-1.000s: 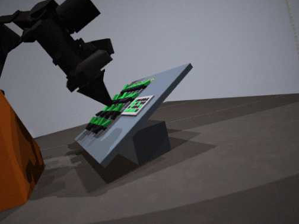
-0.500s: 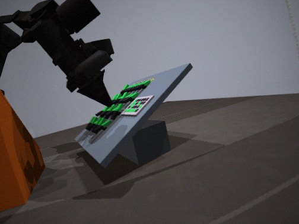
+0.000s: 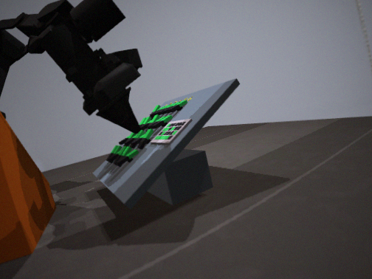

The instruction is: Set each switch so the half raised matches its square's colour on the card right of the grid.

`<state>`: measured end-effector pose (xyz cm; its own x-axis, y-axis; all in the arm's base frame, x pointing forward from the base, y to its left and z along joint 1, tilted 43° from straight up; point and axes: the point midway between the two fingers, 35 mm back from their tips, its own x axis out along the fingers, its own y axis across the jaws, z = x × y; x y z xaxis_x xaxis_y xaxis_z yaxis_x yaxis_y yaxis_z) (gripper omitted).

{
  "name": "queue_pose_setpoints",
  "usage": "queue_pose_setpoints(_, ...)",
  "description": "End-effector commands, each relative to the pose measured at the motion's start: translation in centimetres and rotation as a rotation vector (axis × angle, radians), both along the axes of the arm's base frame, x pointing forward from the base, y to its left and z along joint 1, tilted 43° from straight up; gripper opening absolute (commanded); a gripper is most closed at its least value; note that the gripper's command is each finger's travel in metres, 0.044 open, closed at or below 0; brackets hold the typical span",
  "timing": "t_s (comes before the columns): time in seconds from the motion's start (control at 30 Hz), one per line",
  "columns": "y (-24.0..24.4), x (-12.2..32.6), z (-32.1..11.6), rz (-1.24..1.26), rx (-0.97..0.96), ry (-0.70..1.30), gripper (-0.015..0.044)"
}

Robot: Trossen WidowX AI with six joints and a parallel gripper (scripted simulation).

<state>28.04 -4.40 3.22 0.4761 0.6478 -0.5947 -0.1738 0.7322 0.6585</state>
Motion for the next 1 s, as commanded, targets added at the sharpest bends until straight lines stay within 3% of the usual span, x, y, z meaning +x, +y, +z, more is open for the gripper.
queue_pose_setpoints(0.0,0.06,-0.03,-0.15,-0.002,0.001,0.005,0.0)
queue_pose_setpoints(0.97,0.31,0.16,-0.38,-0.002,0.001,0.005,0.0)
